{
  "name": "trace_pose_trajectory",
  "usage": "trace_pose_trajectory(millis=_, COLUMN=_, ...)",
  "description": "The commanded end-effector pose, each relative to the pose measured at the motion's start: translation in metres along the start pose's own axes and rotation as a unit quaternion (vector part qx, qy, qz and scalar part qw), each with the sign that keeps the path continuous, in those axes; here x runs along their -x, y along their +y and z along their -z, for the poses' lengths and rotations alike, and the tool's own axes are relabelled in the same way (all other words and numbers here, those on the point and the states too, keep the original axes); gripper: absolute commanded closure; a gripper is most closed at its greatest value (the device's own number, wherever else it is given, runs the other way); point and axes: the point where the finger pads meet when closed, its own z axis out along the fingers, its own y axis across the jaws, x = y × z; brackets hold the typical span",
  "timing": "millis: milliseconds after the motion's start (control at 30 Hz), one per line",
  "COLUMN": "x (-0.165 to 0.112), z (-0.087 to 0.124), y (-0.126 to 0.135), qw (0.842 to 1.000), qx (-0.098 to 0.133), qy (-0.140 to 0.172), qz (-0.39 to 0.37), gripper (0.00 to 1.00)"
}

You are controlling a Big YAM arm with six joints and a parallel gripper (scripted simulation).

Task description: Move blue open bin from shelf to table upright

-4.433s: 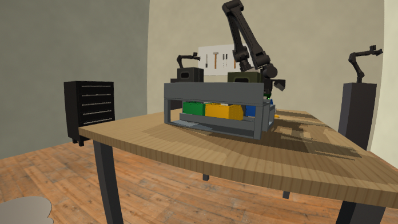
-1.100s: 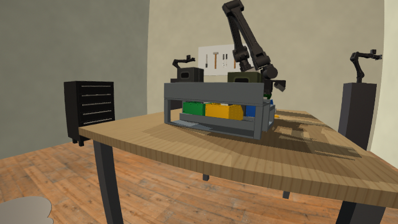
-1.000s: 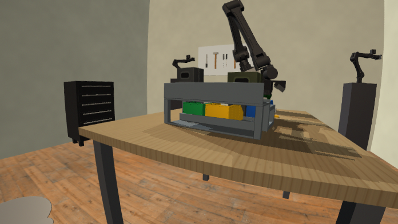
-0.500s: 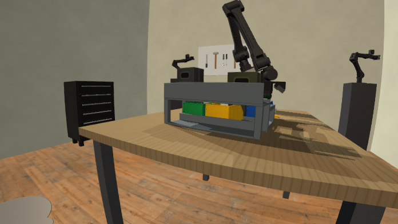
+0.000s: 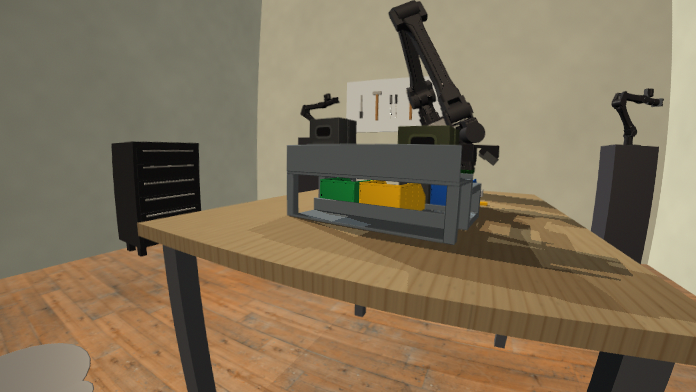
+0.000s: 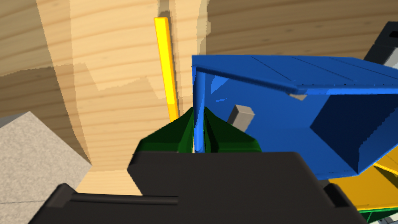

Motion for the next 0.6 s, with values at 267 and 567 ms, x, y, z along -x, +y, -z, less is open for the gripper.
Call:
trace_pose_trajectory(millis=267, x=0.003, z=-0.009, y=-0.015, qw=1.000, qx=-0.010, qy=-0.004, qz=-0.005, gripper=1.00)
trace_pose_trajectory(millis=567, x=0.003, z=-0.012, y=-0.015, qw=1.000, qx=-0.010, qy=-0.004, qz=-0.005, gripper=1.00)
